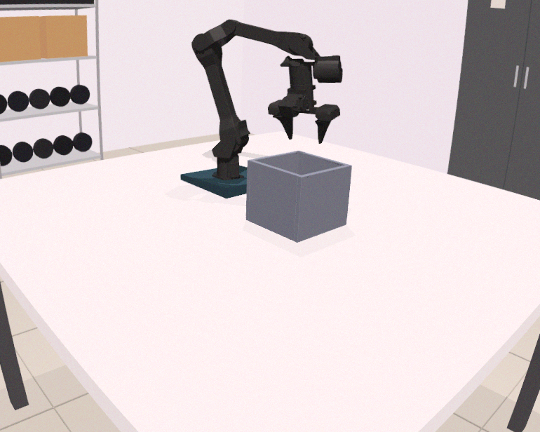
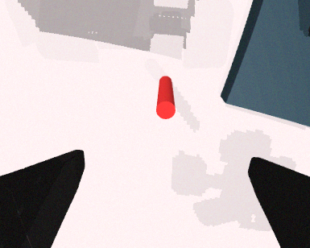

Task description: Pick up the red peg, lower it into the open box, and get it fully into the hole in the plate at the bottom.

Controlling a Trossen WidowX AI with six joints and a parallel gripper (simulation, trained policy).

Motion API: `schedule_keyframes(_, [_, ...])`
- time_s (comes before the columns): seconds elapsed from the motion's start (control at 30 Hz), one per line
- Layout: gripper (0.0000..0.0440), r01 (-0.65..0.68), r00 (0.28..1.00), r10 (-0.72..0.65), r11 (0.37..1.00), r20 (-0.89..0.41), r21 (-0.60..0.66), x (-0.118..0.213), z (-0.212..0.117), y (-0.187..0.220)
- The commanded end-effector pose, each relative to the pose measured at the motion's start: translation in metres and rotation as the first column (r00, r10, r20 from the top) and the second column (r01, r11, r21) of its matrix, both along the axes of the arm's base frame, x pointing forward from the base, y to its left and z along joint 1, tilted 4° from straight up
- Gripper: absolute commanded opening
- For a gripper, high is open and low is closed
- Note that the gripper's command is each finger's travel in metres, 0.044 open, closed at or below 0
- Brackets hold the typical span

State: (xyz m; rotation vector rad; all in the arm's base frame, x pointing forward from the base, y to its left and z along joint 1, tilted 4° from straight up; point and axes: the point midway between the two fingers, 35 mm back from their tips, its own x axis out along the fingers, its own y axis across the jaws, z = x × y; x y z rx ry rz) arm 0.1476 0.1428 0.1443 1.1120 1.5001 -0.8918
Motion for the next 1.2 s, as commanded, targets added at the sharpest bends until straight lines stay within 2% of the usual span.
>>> schedule_keyframes(0.0, [0.0440,-0.032,0.999,0.032,0.999,-0.023,-0.029,-0.004,-0.013,-0.001])
schedule_keyframes(0.83, [0.0429,-0.054,0.997,0.049,0.995,-0.067,-0.082,-0.010,-0.088,-0.007])
schedule_keyframes(0.93, [0.0392,-0.055,0.997,0.050,0.995,-0.061,-0.084,-0.009,-0.093,-0.006])
schedule_keyframes(1.17, [0.0220,-0.070,0.997,0.067,0.994,-0.042,-0.079,-0.002,-0.102,-0.002])
